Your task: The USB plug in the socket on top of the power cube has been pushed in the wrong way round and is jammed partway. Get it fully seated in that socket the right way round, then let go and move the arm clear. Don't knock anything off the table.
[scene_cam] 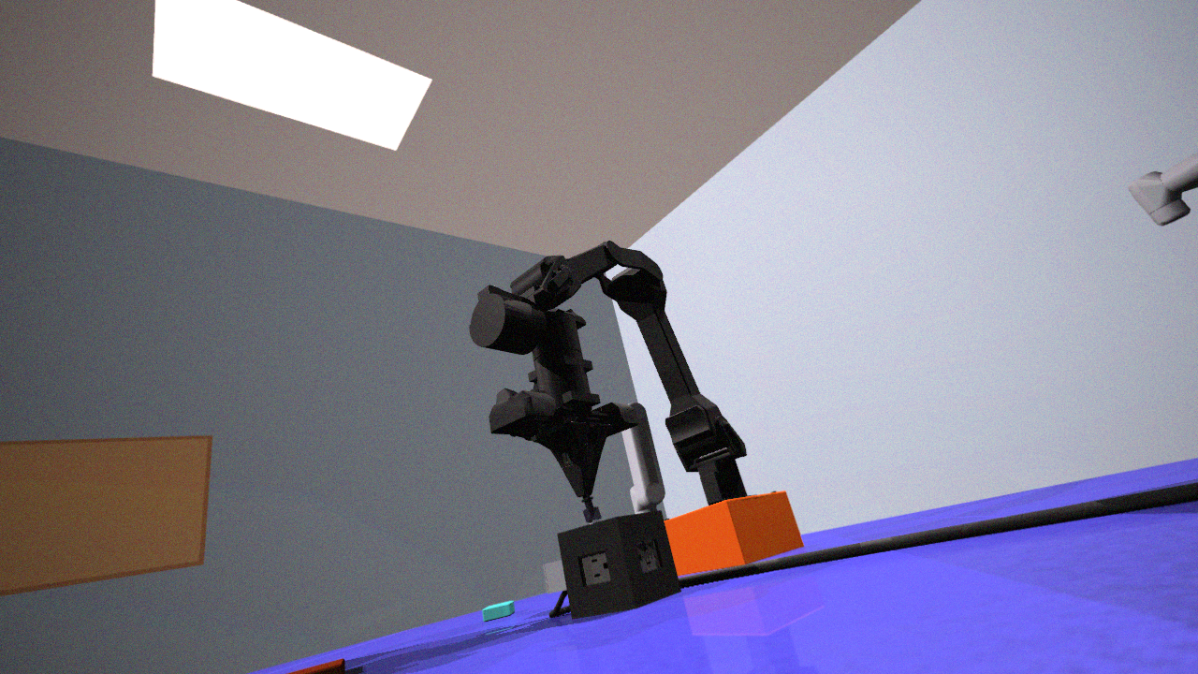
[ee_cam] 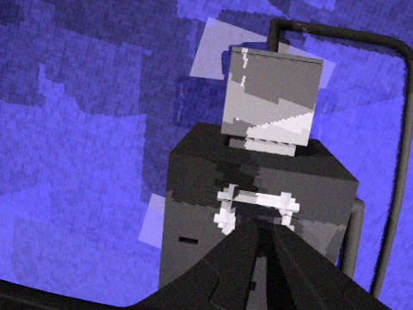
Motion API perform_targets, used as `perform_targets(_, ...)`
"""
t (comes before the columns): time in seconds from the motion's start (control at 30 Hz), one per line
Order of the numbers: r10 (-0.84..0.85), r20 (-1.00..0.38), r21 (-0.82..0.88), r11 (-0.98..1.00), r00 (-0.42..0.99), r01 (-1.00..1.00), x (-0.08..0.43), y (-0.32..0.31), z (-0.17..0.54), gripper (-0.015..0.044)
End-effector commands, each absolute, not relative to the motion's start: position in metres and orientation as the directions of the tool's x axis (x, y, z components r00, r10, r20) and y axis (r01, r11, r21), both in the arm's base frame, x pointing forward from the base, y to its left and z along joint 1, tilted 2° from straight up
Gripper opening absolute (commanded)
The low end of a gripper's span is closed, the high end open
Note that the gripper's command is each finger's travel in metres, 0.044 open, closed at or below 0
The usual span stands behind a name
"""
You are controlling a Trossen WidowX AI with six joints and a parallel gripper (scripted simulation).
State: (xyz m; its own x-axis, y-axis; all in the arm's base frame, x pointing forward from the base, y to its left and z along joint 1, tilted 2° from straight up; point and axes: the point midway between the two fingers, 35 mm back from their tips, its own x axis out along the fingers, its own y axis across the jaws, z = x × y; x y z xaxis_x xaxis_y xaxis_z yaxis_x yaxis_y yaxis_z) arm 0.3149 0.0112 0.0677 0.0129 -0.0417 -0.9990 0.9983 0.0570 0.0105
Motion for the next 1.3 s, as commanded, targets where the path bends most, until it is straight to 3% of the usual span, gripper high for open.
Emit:
perform_targets(0.0,-0.042,-0.999,0.011,0.057,0.013,0.998,0.315,0.011,0.068,0.0)
perform_targets(1.27,-0.042,-0.999,0.011,0.057,0.013,0.998,0.315,0.012,0.091,0.0)
